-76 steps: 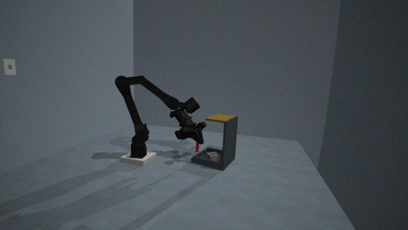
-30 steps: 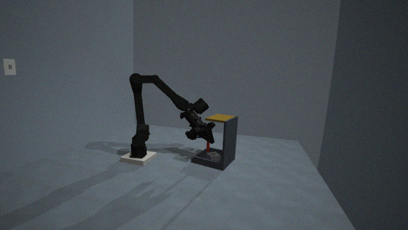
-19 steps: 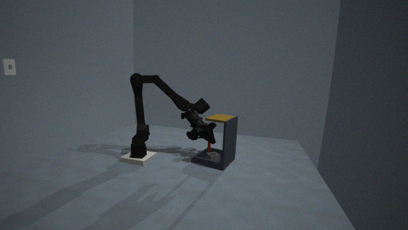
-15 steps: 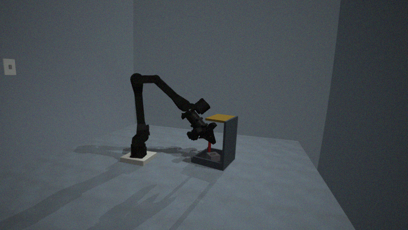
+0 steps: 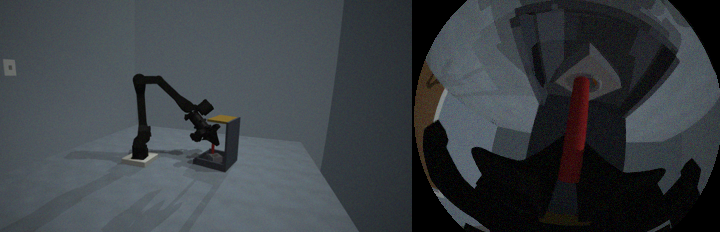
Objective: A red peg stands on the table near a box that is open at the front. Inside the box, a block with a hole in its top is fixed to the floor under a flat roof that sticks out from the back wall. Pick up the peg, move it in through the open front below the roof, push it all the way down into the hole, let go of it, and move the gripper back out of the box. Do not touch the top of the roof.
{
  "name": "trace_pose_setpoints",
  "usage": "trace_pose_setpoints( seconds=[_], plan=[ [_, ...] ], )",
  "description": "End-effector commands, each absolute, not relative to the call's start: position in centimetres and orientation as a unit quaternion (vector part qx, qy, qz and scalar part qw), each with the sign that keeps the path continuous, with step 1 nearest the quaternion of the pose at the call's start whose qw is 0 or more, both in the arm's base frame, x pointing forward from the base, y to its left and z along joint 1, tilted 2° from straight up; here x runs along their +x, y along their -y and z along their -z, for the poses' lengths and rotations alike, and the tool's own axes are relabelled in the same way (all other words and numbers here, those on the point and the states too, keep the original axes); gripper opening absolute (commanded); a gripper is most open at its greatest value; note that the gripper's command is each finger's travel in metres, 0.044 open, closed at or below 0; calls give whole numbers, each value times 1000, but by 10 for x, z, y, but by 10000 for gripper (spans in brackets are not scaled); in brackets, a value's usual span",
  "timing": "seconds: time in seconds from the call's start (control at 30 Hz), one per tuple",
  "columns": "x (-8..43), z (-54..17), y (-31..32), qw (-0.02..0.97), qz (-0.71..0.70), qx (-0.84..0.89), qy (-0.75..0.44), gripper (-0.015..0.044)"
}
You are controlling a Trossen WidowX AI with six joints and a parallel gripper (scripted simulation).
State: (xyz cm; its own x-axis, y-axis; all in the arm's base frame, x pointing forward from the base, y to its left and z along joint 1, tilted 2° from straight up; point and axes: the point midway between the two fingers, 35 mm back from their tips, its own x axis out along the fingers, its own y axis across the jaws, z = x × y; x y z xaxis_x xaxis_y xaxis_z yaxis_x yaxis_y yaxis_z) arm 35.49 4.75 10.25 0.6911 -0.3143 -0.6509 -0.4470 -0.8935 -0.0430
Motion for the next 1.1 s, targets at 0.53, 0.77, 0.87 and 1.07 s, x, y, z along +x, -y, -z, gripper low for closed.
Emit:
trace_pose_setpoints(
  seconds=[0.53, 0.77, 0.87, 1.07],
  plan=[
    [365, -106, -48, 101, -330, -916, -205, 0],
    [368, -106, -49, 101, -330, -916, -205, 0],
    [368, -106, -49, 101, -330, -916, -205, 0],
    [370, -106, -50, 101, -330, -916, -205, 0]
  ],
)
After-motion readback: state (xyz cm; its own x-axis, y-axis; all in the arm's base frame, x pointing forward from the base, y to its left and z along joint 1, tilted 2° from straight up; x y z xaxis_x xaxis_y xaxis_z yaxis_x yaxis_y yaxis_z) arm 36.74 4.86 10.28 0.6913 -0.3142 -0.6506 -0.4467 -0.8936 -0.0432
